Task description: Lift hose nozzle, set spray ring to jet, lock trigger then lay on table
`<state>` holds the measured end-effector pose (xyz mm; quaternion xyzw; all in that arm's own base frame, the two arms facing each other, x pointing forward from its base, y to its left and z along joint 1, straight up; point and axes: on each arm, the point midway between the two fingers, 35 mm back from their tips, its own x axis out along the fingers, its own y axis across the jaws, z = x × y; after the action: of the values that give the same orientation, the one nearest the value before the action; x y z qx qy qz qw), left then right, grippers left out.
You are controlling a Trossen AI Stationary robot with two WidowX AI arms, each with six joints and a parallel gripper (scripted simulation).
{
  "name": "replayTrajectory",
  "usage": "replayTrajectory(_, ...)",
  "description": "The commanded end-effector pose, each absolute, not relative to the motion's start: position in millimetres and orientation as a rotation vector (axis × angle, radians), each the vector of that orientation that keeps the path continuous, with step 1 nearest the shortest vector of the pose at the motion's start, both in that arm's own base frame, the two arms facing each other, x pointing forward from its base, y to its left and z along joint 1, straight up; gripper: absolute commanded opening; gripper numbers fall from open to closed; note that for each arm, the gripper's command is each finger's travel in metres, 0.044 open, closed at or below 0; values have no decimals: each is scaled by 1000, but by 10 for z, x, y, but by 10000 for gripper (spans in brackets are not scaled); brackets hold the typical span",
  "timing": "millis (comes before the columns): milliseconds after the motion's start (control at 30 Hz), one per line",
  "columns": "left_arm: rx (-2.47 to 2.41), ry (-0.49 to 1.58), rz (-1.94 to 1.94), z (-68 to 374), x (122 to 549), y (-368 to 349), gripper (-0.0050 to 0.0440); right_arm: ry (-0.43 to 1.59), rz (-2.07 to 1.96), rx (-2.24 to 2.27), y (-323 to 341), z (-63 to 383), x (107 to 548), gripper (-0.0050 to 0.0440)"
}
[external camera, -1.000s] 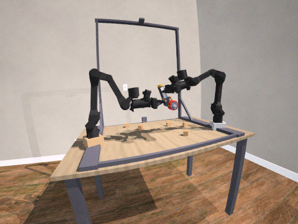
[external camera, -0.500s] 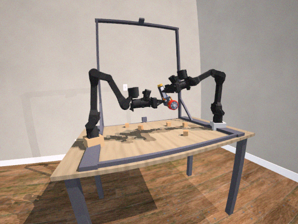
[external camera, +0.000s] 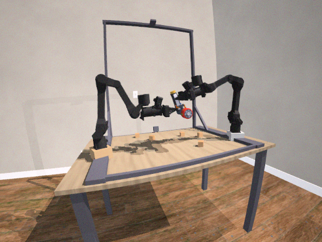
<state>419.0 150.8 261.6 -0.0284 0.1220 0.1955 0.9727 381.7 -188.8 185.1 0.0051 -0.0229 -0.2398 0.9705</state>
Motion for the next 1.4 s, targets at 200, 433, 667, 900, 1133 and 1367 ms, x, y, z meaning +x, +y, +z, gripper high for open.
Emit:
replayTrajectory(200, -45, 214, 402, 2753, 4173, 1523, 170, -85, -483, -2, -1783, 1986, 3631, 173)
replayTrajectory(433, -45, 214, 402, 2753, 4173, 1523, 170, -78, -486, 0, -1691, 1947, 3444, 173)
replayTrajectory(667, -45, 214, 402, 2753, 4173, 1523, 170, -76, -486, 1, -1629, 1934, 3322, 173)
replayTrajectory(900, -45, 214, 402, 2753, 4173, 1523, 170, -71, -488, 2, -1555, 1908, 3175, 173)
replayTrajectory(1133, -45, 214, 402, 2753, 4173, 1523, 170, -67, -489, 3, -1525, 1893, 3114, 173)
replayTrajectory(1367, -45, 214, 402, 2753, 4173, 1523, 170, -64, -489, 4, -1527, 1884, 3117, 173)
